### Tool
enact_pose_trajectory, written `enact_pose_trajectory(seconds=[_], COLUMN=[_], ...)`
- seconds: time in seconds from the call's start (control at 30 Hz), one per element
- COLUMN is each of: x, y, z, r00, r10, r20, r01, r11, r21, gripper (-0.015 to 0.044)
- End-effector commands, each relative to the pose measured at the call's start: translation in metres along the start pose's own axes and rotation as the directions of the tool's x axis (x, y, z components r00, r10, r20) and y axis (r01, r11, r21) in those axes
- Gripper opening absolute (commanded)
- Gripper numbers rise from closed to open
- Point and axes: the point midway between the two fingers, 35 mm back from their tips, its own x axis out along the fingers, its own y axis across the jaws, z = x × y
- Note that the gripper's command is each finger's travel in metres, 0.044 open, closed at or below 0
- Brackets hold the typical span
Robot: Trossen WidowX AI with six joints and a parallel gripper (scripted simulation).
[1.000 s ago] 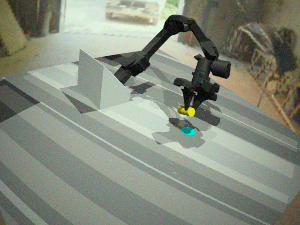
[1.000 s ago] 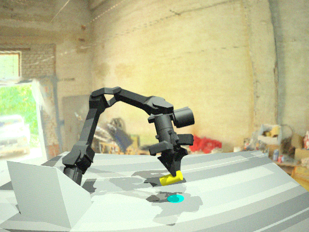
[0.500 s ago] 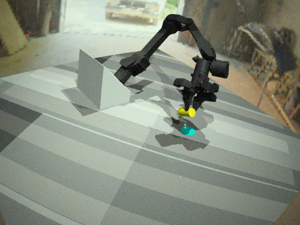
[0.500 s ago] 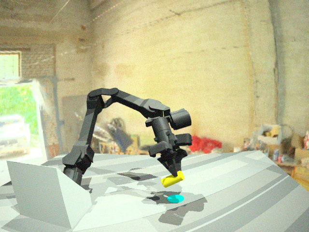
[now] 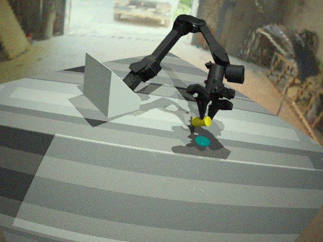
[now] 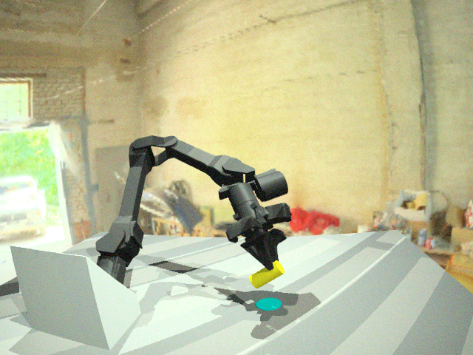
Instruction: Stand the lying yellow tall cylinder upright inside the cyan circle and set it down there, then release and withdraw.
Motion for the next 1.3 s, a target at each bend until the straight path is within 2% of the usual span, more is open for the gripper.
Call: enact_pose_trajectory(seconds=[0.0, 1.27], x=[-0.0003, -0.0069], y=[0.0003, 0.0056], z=[0.0004, 0.0021], r00=[0.999, 0.959], r10=[-0.008, -0.023], r20=[0.031, 0.283], r01=[0.007, 0.004], r11=[1.0, 0.998], r21=[0.007, 0.068], gripper=[0.0105, 0.0105])
